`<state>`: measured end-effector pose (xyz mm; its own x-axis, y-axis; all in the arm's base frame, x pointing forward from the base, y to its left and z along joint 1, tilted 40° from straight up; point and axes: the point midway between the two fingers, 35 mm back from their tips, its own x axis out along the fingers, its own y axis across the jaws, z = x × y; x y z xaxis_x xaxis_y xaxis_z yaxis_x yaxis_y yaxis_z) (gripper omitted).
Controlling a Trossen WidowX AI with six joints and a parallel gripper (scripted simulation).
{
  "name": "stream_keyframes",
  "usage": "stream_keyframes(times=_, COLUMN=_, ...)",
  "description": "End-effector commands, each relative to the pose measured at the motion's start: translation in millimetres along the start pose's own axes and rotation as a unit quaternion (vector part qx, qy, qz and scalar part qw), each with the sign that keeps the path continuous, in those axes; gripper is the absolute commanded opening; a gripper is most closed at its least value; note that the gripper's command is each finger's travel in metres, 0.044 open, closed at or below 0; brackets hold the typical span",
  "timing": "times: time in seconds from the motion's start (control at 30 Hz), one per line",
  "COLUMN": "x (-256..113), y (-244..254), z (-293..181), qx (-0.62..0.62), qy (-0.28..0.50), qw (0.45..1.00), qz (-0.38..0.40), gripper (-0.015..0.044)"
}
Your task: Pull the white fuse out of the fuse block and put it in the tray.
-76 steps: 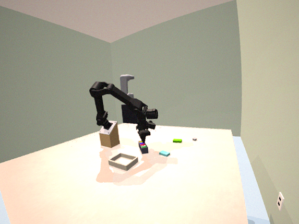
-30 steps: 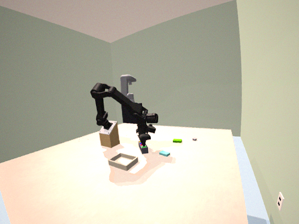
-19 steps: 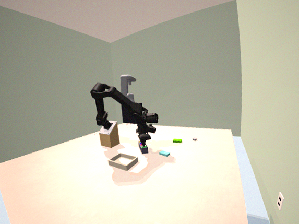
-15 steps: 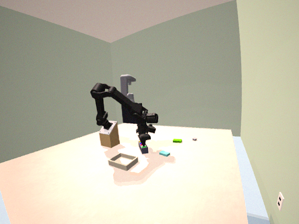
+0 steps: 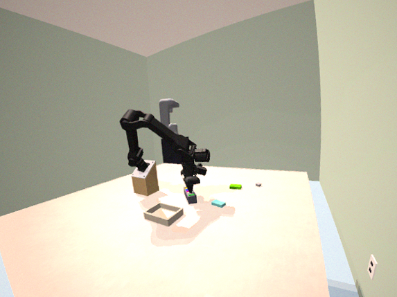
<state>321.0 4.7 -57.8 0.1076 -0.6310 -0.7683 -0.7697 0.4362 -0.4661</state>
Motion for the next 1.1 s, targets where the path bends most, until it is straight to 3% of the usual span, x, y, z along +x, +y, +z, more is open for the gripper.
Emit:
stream_keyframes(times=0.0, x=-3, y=0, z=0, qx=0.002, qy=-0.001, qw=1.0, qz=0.0, gripper=0.0)
stream_keyframes(times=1.07, x=-19, y=0, z=0, qx=0.001, qy=0.0, qw=1.0, qz=0.0, gripper=0.0)
